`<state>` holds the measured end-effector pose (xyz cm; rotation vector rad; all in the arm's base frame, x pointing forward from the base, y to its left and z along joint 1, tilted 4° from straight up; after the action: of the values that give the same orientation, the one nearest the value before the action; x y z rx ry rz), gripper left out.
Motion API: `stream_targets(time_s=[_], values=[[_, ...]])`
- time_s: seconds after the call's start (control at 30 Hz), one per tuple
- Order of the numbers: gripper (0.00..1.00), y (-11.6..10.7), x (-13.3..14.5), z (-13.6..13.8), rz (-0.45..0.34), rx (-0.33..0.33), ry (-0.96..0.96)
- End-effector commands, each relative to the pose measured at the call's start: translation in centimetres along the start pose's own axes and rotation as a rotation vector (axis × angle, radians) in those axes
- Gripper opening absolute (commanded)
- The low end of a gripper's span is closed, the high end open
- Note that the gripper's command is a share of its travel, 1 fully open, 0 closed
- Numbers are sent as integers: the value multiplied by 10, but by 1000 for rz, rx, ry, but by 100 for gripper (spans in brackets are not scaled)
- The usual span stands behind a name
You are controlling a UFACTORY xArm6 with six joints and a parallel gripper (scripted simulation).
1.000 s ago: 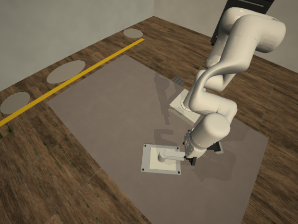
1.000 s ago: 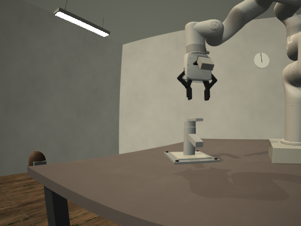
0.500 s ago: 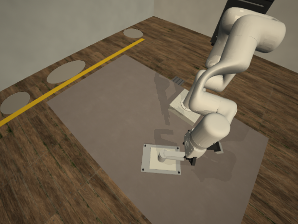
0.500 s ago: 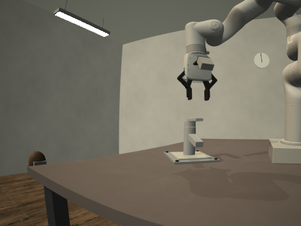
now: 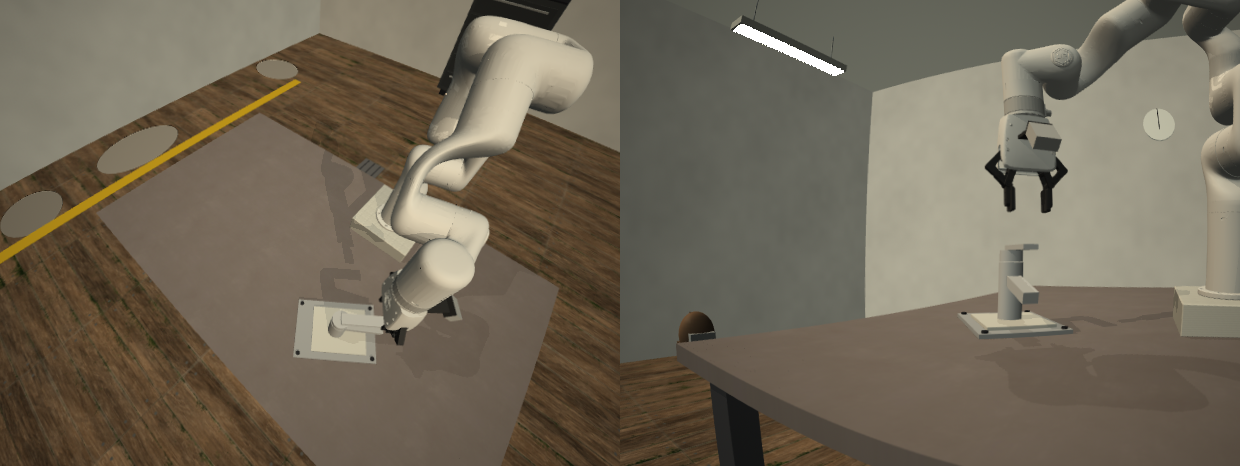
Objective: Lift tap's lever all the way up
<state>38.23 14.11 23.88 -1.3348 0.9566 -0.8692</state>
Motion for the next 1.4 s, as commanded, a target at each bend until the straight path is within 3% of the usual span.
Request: stream_targets(time_s=[0.0,0.83,1.37], values=[[65,2,0,1,0,5,0],[65,37,1,3,0,5,0],[65,44,1,3,0,5,0]])
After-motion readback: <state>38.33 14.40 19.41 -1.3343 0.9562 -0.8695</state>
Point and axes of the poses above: the point where the finger pads meet when closed, its own y axis out along the fingers, its own z axis across the jaws, x = y × z, the point moved 7 cm from there along -y, back along the fingers, and after that the axes turned 14 degrees about y, right-handed, at the moved point
